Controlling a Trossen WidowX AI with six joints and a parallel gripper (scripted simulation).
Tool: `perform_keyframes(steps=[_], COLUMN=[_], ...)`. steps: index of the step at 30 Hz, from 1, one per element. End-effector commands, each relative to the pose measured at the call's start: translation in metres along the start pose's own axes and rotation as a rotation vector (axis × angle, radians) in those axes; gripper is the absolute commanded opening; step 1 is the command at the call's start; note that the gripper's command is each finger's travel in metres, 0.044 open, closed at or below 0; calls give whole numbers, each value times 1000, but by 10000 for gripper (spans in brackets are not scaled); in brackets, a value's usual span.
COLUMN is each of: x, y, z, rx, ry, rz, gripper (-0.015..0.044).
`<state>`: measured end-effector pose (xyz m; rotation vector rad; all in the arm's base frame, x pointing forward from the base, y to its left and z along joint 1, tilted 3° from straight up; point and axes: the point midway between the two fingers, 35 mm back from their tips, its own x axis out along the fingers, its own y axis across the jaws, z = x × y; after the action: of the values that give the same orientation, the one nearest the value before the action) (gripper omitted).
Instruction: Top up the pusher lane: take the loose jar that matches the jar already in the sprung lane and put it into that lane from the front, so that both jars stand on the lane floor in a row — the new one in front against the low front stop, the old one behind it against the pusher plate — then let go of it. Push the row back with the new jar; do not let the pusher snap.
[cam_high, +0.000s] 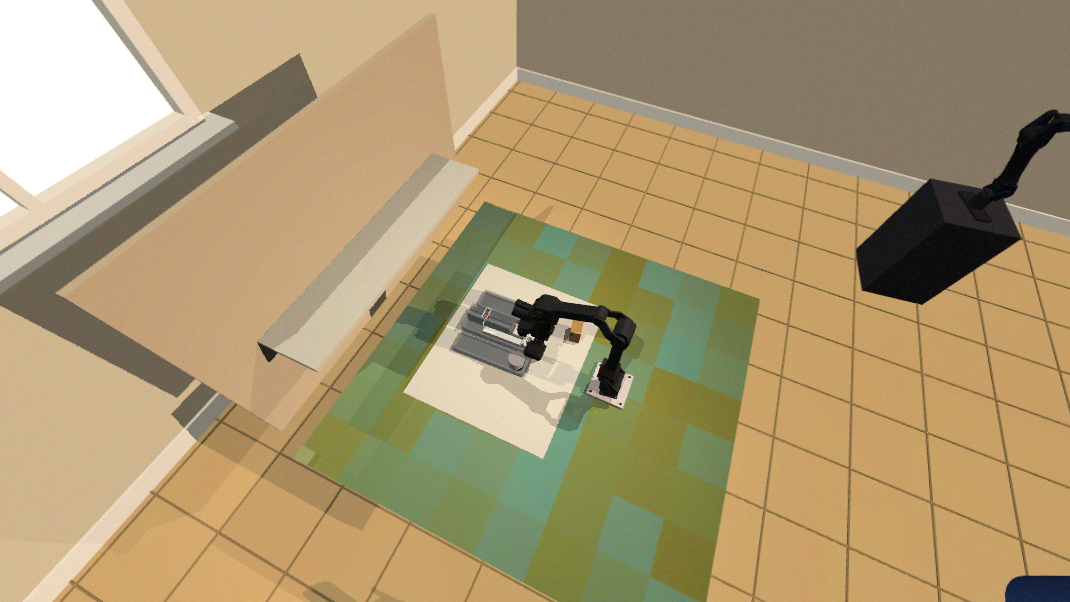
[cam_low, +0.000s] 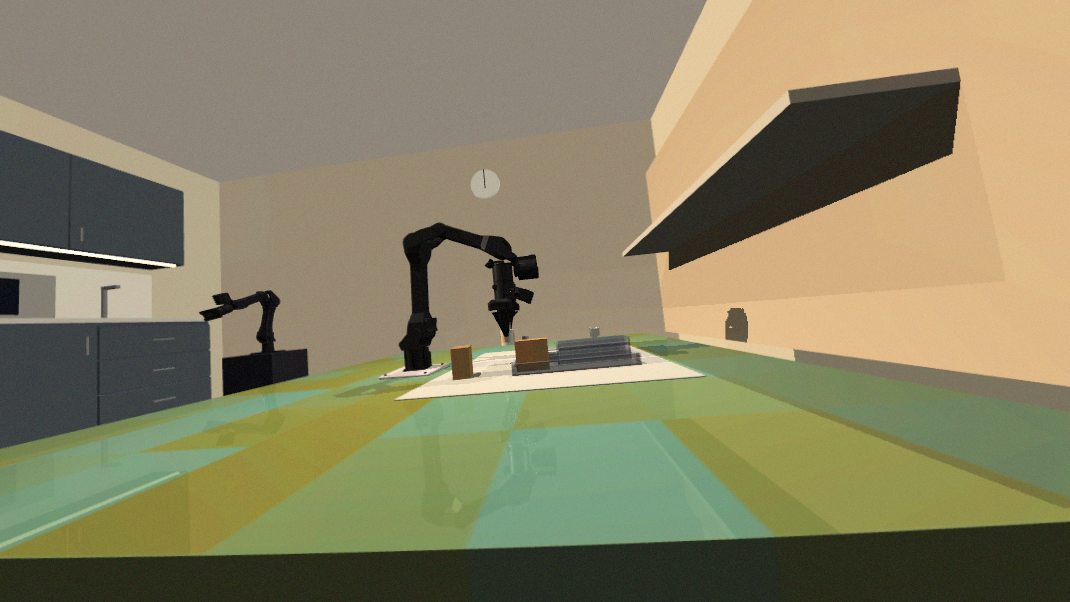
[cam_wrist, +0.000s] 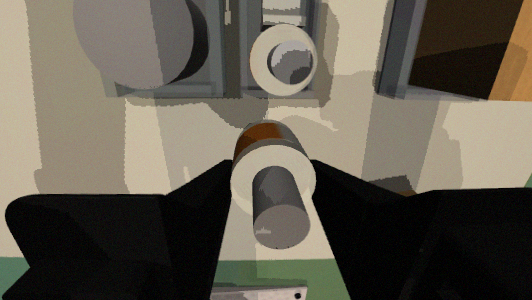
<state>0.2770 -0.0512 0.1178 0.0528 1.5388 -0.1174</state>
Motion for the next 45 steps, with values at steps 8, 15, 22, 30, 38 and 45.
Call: perform_keyframes(steps=[8,15,22,30,38,45], x=[13,26,26,26,26,26], y=[-9,-9,-9,-9,-9,-9], z=[7,7,9,12,15,19], rx=[-12,-12,-12,-12,-12,-12], ry=[-8,-8,-8,-9,-9,-9], rz=[-4,-4,-4,-4,-4,-4], gripper=[0,0,0,0,0,0])
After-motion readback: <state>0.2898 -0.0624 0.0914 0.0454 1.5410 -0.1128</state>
